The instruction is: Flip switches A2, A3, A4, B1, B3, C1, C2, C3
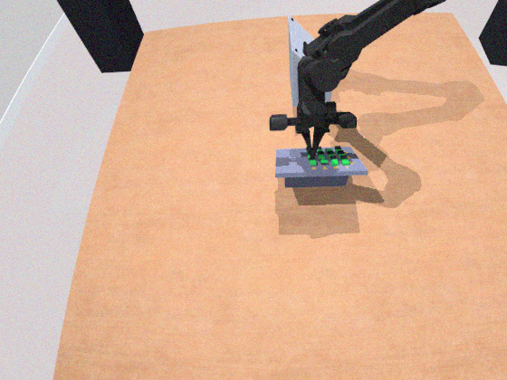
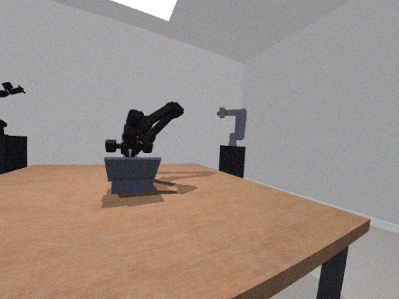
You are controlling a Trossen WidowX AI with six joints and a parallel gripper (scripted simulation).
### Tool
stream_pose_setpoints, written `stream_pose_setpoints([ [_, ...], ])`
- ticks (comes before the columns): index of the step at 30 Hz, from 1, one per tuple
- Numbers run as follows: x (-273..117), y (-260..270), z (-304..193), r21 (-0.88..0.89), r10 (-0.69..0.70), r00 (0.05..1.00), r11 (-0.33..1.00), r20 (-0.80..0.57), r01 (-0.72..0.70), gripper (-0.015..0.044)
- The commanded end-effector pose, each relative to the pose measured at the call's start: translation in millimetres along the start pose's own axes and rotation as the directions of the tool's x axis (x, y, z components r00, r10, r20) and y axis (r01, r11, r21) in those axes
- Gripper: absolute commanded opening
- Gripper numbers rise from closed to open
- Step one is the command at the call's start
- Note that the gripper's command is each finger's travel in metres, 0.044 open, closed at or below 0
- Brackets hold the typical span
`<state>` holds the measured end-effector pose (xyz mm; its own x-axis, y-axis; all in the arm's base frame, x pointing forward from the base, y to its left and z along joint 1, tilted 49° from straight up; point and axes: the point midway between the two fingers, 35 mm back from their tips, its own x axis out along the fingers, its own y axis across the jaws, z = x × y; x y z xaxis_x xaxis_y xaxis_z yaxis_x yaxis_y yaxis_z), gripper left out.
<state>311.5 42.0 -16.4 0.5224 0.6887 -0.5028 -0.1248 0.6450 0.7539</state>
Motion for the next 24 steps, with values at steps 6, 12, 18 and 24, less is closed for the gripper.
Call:
stream_pose_setpoints([
  [6,1,0,1,0.001,-0.003,1.0,1.0,0.003,0.003,0.0],
  [12,-12,-3,2,0.002,-0.011,1.0,1.0,-0.008,0.011,0.0],
  [18,-62,-1,3,0.001,-0.007,1.0,1.0,-0.025,0.007,0.0],
  [24,-63,-1,3,0.001,-0.006,1.0,1.0,-0.025,0.006,0.0],
])
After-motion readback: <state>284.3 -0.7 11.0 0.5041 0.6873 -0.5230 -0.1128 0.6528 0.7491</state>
